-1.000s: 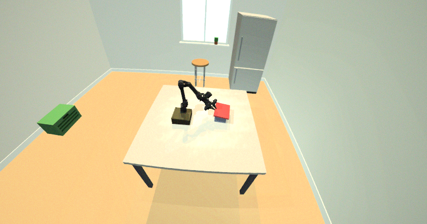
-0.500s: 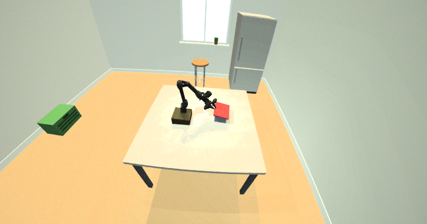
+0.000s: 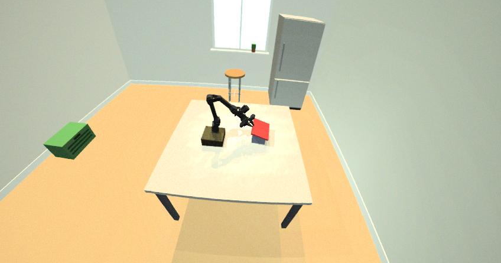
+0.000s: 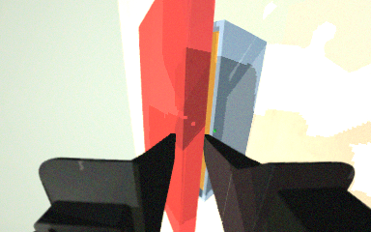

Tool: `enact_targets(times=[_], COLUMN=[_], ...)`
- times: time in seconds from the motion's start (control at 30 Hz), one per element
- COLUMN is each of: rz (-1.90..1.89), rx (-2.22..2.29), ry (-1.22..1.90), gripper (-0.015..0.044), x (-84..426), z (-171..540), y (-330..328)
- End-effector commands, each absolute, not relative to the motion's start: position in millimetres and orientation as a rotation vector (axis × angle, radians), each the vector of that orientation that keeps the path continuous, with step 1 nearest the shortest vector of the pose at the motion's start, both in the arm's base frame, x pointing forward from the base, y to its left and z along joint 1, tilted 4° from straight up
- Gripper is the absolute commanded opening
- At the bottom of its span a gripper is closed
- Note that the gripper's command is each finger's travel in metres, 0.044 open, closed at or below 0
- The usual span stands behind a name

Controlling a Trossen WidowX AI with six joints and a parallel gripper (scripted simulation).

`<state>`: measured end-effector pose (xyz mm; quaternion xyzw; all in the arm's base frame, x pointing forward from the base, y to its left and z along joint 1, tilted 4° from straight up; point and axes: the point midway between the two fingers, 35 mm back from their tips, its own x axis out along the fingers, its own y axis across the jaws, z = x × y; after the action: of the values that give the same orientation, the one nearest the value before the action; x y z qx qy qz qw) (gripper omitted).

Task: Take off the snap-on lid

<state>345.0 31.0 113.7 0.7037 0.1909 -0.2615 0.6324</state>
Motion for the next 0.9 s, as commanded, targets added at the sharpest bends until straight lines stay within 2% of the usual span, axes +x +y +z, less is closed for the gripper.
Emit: enact_targets(times=[0.0, 0.87], rz=[-0.571, -0.570], rx=[1.617, 1.617], ry=[0.420, 0.419], gripper=[0.0000, 0.0000], x=[349.6, 359.7], z=[128.6, 163.6], y=[31.3, 27.7])
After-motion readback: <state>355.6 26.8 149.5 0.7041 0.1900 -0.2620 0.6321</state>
